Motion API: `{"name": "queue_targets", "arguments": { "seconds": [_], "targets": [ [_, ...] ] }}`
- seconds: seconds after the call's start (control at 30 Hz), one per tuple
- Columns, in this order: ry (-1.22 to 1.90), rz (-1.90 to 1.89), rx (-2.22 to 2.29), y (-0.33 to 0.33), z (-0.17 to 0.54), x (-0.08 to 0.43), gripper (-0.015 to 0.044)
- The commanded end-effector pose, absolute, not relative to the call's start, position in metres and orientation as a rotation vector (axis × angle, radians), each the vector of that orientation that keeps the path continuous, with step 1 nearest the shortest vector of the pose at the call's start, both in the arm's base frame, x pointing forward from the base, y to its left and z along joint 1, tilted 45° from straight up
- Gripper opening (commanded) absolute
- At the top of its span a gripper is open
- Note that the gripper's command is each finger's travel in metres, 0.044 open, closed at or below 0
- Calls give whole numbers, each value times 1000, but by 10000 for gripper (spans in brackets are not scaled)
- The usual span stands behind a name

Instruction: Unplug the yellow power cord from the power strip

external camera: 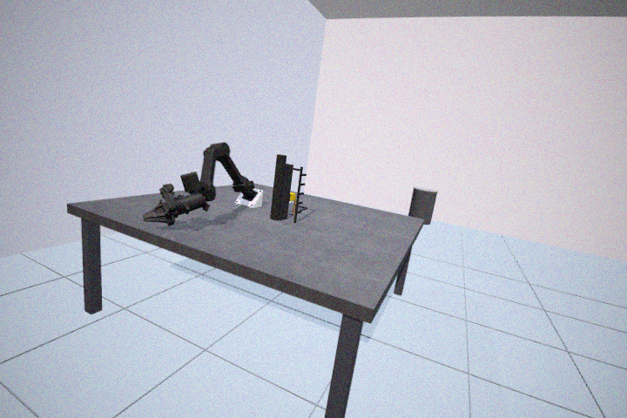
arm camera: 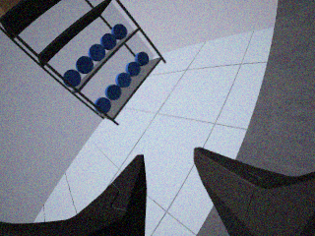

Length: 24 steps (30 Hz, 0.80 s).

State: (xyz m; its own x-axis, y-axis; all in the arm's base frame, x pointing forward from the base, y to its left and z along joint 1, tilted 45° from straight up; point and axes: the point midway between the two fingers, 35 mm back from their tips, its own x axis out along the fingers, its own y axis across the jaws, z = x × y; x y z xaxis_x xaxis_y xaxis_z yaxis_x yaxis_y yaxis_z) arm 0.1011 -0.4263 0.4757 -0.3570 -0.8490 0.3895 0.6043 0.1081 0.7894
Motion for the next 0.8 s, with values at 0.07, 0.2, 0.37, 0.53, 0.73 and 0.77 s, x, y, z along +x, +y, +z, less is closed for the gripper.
{"name": "queue_targets", "arguments": {
  "seconds": [0.07,0.2,0.37,0.53,0.73,0.77],
  "targets": [
    [-945,-1436,335,-406,462,180,160],
    [-788,-1351,350,-386,447,236,160],
    [-591,-1233,345,-351,426,304,160],
    [-396,-1104,318,-304,401,364,160],
    [-175,-946,258,-241,369,417,160],
    [-140,-918,245,-230,364,425,160]
  ]
}}
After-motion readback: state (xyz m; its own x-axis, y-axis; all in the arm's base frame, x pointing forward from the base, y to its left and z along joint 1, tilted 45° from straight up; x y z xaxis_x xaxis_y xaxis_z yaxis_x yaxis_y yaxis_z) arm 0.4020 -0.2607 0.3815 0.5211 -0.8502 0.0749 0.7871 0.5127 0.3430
